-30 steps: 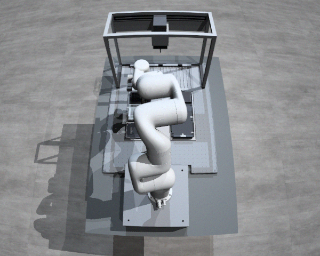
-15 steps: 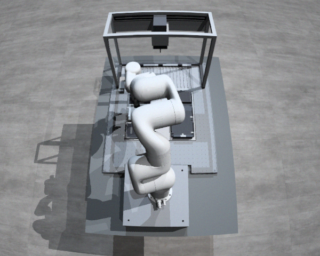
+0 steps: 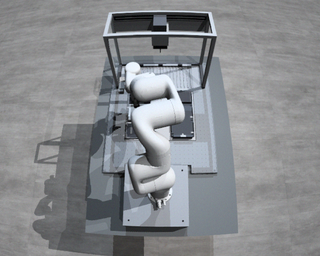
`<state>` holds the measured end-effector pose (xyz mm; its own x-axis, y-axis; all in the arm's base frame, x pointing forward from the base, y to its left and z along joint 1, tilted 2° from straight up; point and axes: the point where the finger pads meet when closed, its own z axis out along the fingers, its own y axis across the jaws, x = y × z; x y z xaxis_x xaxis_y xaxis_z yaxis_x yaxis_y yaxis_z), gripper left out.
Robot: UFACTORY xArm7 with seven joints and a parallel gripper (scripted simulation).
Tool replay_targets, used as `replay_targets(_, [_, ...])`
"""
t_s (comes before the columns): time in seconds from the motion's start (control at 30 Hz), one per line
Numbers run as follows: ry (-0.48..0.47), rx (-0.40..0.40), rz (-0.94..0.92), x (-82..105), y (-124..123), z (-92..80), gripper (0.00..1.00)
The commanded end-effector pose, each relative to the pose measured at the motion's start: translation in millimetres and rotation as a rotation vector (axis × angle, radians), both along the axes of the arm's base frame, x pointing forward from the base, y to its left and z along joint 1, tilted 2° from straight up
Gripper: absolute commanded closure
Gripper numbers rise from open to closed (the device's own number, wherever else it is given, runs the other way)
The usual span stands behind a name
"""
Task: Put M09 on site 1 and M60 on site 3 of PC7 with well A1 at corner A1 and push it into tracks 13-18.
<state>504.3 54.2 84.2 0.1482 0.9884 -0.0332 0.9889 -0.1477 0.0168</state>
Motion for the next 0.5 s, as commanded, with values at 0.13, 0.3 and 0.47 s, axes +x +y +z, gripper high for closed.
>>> replay_targets(0.13, [-0.003, 0.0, 0.0, 1.3, -0.3, -13.1, 0.0])
replay_targets(0.3, [-0.003, 0.0, 0.0, 1.4, -0.4, -18.1, 0.0])
replay_targets(0.47, [-0.003, 0.0, 0.0, 1.5, -0.7, -26.5, 0.0])
